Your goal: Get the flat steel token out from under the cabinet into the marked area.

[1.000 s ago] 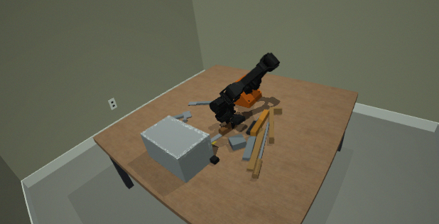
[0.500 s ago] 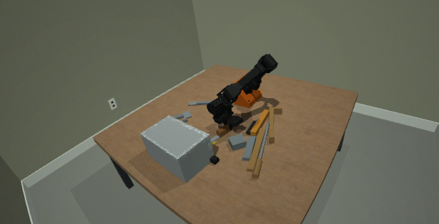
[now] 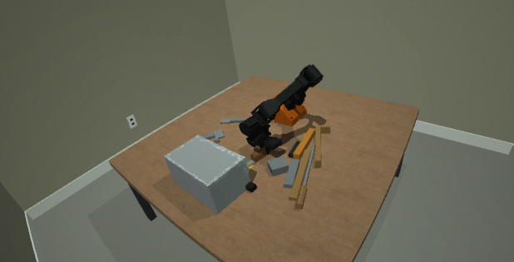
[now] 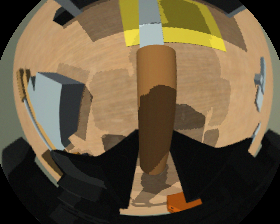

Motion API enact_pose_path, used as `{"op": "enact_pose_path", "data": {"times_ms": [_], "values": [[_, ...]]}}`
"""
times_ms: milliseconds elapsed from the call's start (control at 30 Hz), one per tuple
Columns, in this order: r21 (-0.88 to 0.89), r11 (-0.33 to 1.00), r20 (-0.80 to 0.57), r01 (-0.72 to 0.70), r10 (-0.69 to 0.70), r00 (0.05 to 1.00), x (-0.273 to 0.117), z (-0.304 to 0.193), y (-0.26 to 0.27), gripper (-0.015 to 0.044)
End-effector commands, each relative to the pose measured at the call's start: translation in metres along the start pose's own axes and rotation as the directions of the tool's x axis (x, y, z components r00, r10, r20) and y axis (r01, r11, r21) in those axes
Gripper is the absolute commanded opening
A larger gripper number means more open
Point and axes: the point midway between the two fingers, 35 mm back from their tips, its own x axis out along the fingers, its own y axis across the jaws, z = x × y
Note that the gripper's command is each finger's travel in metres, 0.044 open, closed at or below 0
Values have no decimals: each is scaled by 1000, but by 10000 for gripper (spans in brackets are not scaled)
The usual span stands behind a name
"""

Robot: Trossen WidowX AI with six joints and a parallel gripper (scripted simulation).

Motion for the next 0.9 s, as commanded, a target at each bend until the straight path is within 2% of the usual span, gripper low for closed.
{"op": "enact_pose_path", "data": {"times_ms": [0, 867], "values": [[-4, 1000, 2, -2, 2, 1000, 0, 5, 1, 0], [-5, 1000, 3, -2, 2, 1000, -1, 31, 2, 0]]}}
